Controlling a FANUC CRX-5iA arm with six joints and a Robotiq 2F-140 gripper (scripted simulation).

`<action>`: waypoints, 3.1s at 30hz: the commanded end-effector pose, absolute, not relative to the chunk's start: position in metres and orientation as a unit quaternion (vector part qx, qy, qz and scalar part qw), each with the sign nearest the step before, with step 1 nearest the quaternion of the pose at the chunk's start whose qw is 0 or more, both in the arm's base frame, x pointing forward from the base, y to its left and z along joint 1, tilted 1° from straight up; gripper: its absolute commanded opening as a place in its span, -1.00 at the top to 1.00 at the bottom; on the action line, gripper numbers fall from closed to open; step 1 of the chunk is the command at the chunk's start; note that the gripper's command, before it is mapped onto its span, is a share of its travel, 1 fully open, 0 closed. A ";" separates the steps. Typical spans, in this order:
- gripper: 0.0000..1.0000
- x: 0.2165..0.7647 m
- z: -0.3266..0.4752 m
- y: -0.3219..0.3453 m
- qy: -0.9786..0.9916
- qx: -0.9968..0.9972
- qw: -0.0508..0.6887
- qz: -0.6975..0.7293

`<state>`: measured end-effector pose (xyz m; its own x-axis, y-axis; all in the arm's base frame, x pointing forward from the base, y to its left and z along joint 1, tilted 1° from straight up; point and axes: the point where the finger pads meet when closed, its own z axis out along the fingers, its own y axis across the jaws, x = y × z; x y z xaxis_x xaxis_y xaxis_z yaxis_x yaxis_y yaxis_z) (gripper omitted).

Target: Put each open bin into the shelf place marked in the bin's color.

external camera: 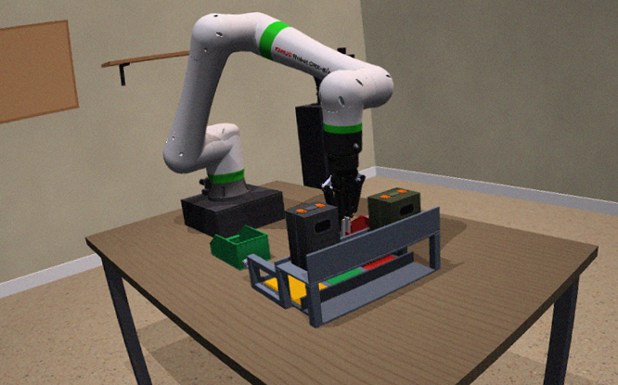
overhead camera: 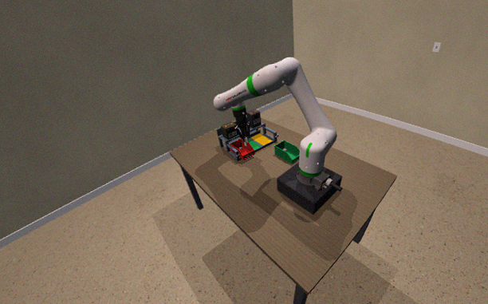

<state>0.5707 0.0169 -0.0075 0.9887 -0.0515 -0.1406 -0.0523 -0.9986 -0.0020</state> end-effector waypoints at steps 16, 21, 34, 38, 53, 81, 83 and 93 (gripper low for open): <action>0.88 0.571 0.004 0.017 0.026 -0.997 0.003 0.070; 0.88 0.571 0.007 0.017 0.026 -0.997 0.003 0.070; 0.88 0.571 0.026 0.017 0.026 -0.997 0.003 0.070; 0.88 0.571 0.031 0.017 0.026 -0.997 0.003 0.070; 0.88 0.572 0.055 0.017 0.026 -0.997 0.003 0.070; 0.88 0.572 0.088 0.017 0.026 -0.997 0.003 0.070; 0.88 0.572 0.089 0.017 0.026 -0.997 0.003 0.070; 0.88 0.572 0.092 0.017 0.026 -0.997 0.003 0.070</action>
<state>0.5717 0.0168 0.0906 0.9887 -0.0515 -0.1406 -0.0523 -0.9986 -0.0020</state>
